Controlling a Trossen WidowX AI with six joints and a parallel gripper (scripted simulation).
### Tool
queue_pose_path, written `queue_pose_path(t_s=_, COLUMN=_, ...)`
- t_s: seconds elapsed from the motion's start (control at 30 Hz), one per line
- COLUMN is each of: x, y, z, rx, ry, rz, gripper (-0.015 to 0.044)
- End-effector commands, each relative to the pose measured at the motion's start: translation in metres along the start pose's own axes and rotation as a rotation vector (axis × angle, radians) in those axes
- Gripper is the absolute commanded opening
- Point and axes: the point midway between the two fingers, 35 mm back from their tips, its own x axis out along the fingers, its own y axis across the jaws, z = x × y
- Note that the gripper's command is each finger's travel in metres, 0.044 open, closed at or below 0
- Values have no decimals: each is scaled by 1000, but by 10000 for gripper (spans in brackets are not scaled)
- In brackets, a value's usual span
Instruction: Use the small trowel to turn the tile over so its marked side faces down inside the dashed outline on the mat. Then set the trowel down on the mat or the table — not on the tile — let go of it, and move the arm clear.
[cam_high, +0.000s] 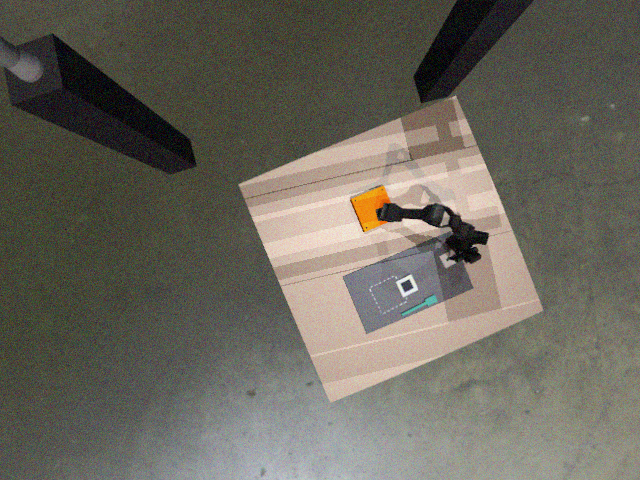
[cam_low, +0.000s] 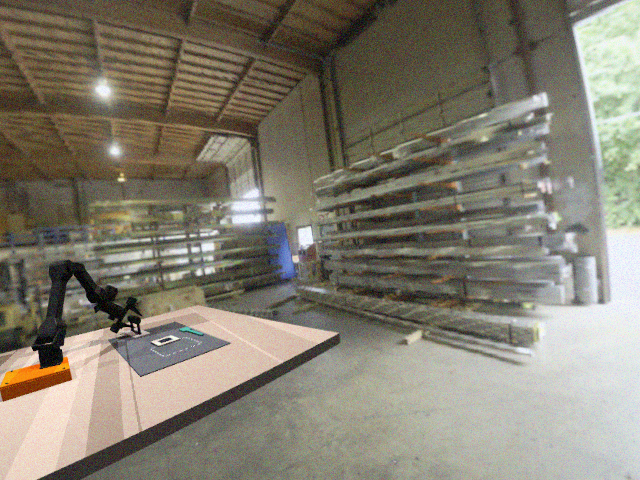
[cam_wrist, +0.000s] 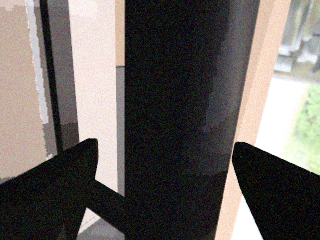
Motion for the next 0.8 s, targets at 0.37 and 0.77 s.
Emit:
queue_pose_path(t_s=0.37, x=14, y=-1, z=1, rx=-1, ry=-6, rz=-1, gripper=142)
queue_pose_path(t_s=0.77, x=14, y=-1, z=1, rx=-1, ry=-6, rz=-1, gripper=43)
